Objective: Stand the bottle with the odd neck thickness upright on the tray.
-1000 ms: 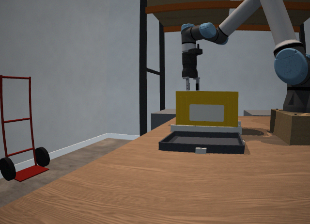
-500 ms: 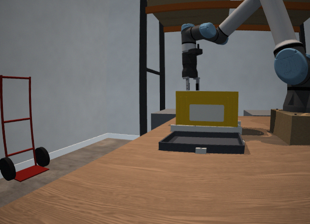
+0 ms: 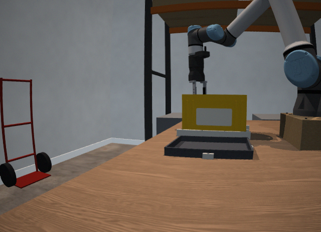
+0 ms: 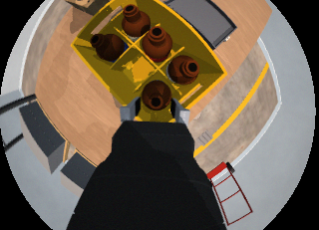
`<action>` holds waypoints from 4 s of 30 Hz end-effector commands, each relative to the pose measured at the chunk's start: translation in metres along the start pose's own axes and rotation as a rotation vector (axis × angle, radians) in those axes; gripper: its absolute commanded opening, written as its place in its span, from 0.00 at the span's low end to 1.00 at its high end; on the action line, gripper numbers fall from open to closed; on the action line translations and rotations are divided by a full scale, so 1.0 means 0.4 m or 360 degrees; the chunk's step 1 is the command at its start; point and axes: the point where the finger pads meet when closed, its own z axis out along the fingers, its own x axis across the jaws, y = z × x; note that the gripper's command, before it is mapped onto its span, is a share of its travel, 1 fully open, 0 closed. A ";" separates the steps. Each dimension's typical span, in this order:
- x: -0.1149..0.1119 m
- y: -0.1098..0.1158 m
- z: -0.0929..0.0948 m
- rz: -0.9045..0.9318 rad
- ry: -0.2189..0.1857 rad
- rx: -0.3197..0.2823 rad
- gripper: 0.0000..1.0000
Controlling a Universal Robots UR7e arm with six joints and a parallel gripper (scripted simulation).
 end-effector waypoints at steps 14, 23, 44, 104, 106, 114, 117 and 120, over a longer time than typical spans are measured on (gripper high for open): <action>0.000 0.001 0.039 0.0000 0.0001 -0.0003 1.00; 0.000 0.001 0.059 0.0000 0.0001 -0.0003 1.00; 0.000 0.001 0.084 0.0000 0.0001 -0.0003 1.00; 0.000 0.001 0.084 0.0000 0.0001 -0.0003 0.00; 0.000 0.001 0.084 0.0000 0.0001 -0.0003 0.00; 0.000 0.001 0.084 0.0000 0.0001 -0.0003 0.00; 0.000 0.001 0.084 0.0000 0.0001 -0.0003 0.00; 0.000 0.001 0.084 0.0000 0.0001 -0.0003 0.00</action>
